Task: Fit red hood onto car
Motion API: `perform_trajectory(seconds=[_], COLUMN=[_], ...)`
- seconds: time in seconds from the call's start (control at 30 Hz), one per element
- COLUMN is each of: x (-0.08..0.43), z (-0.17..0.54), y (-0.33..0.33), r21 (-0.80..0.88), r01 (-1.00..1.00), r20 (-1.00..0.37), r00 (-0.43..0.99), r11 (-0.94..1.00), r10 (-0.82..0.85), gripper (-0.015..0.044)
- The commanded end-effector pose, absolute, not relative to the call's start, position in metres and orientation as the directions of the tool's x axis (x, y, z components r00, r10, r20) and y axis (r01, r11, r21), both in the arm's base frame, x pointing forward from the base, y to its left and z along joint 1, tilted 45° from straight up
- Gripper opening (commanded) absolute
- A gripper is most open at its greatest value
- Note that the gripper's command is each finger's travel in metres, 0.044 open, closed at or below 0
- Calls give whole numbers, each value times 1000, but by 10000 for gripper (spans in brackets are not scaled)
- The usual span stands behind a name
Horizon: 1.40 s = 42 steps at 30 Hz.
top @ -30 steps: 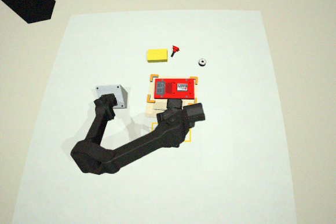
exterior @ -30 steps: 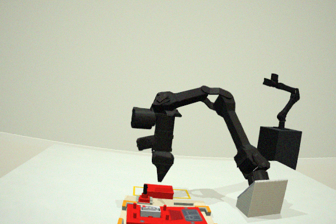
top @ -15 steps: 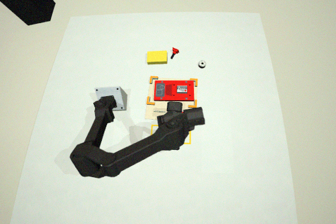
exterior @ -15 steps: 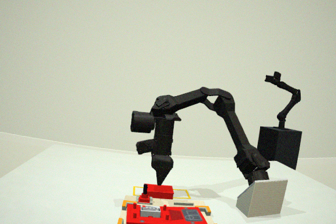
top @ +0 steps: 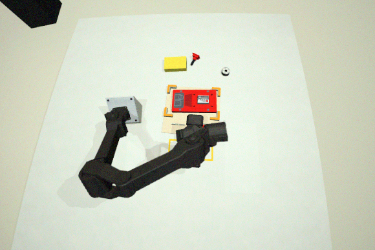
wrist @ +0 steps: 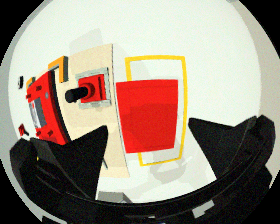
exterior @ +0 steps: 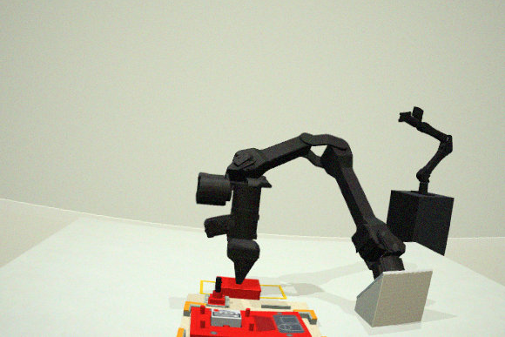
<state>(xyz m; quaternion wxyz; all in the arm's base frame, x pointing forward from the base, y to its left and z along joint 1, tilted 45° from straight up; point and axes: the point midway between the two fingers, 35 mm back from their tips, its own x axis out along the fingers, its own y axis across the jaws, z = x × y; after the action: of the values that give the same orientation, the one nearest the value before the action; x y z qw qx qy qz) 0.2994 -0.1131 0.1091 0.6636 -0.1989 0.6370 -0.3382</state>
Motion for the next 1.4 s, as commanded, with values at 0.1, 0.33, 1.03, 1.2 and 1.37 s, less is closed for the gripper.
perform_trajectory(seconds=[0.1,0.33,1.03,1.2,1.37], x=[297,296,296,296,296], z=[105,102,95,94,92], y=[-119,-123,-129,-131,-133], r21=[-698,-699,-699,-699,-699], r01=[192,192,192,192,192], r20=[-708,-707,-707,-707,-707], r00=[-46,-46,-46,-46,-46], r11=[689,689,689,689,688], r10=[-705,-705,-705,-706,-706], gripper=[440,440,440,440,440])
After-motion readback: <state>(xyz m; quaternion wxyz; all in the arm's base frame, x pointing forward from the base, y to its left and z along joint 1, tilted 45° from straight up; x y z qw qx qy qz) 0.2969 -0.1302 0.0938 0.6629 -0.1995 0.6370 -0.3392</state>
